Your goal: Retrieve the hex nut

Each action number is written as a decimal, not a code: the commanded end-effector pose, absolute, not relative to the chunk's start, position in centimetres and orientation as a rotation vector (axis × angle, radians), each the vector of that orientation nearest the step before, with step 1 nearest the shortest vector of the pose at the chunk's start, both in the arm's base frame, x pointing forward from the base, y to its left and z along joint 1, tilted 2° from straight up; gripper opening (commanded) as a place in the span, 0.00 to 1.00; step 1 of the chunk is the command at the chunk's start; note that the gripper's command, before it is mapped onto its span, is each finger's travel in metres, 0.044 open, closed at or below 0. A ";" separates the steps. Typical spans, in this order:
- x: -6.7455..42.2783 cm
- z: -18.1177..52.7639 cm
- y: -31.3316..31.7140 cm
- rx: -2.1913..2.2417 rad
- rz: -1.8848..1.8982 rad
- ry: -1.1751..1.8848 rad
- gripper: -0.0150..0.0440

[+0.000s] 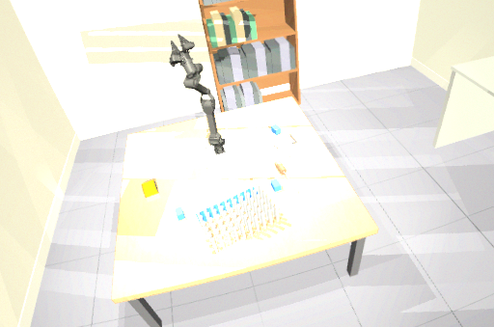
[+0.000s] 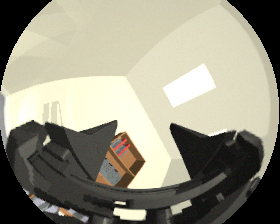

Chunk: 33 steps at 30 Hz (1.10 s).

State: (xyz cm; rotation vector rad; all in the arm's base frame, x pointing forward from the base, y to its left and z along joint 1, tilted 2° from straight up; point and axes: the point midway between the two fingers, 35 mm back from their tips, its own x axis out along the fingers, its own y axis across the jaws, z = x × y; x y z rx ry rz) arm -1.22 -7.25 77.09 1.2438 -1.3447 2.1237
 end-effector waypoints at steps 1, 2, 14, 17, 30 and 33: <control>-1.0 77.1 -7.3 1.248 2.107 -1.352 0.98; -0.3 77.2 -7.6 1.258 2.057 -1.371 1.00; 16.4 74.4 -14.3 1.297 0.929 -1.451 1.00; 20.5 72.3 -15.7 1.252 0.691 -1.376 1.00; 35.1 57.4 -19.4 0.928 0.003 -0.823 1.00; 37.5 53.0 -19.5 0.836 -0.082 -0.665 1.00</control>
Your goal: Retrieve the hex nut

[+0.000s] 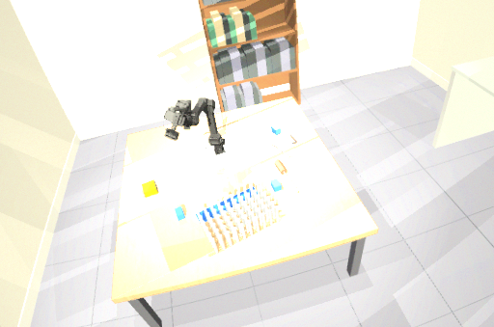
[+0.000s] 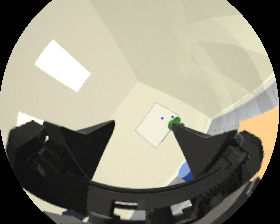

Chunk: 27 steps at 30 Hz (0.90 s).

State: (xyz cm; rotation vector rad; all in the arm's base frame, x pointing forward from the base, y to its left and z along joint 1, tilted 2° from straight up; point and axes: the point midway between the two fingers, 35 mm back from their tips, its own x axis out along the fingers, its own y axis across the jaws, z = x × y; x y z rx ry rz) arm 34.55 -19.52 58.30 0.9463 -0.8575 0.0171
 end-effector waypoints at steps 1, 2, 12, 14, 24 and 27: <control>38.2 51.4 -19.5 0.804 -0.104 -0.612 1.00; 38.8 49.9 -19.5 0.773 -0.123 -0.559 1.00; 41.8 33.4 -17.2 0.460 -0.160 -0.033 1.00; 41.7 30.1 -16.3 0.400 -0.136 0.066 1.00; 38.8 17.7 -11.8 0.190 0.047 0.413 1.00; 38.8 17.7 -11.8 0.190 0.047 0.413 1.00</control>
